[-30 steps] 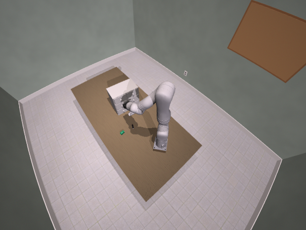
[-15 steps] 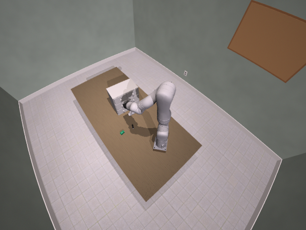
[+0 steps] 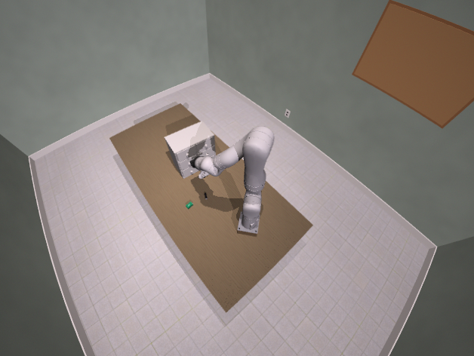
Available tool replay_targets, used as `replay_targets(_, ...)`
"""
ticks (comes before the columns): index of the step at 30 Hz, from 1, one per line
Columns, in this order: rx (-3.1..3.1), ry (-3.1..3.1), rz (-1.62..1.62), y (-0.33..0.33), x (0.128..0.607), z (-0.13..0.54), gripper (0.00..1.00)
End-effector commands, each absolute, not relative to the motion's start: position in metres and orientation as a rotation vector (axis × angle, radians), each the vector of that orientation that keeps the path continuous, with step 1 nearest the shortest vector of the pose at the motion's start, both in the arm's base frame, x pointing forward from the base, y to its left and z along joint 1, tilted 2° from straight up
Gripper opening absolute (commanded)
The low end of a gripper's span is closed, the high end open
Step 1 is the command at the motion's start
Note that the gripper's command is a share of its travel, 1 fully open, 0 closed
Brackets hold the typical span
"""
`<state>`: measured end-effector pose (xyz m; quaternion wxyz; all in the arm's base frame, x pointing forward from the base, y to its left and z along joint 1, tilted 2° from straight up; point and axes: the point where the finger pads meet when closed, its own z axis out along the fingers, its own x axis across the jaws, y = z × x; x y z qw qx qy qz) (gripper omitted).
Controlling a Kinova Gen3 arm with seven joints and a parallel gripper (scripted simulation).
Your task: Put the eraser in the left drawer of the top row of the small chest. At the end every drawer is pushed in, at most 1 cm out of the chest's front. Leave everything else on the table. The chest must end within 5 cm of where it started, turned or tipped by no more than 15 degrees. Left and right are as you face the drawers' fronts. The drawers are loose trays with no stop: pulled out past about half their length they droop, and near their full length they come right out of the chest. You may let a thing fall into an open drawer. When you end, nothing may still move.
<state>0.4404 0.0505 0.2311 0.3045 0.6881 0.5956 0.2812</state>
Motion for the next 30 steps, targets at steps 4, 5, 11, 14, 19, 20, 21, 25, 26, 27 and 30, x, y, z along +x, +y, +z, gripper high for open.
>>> replay_targets(4,1.826,1.578,0.749,0.0515,0.4413,0.2344,0.00)
replay_targets(5,1.827,1.579,0.747,0.0513,0.4411,0.2346,0.00)
replay_targets(11,1.835,1.584,0.737,0.0505,0.4400,0.2355,0.00)
replay_targets(14,1.840,1.588,0.732,0.0503,0.4395,0.2361,0.00)
replay_targets(19,1.846,1.593,0.726,0.0503,0.4388,0.2370,0.00)
replay_targets(20,1.846,1.593,0.726,0.0503,0.4388,0.2370,0.00)
replay_targets(21,1.847,1.595,0.725,0.0504,0.4386,0.2373,0.00)
replay_targets(25,1.854,1.601,0.720,0.0510,0.4379,0.2384,0.00)
replay_targets(26,1.855,1.603,0.720,0.0512,0.4377,0.2387,0.00)
replay_targets(27,1.857,1.605,0.719,0.0514,0.4376,0.2391,0.00)
replay_targets(30,1.861,1.610,0.715,0.0517,0.4371,0.2400,0.00)
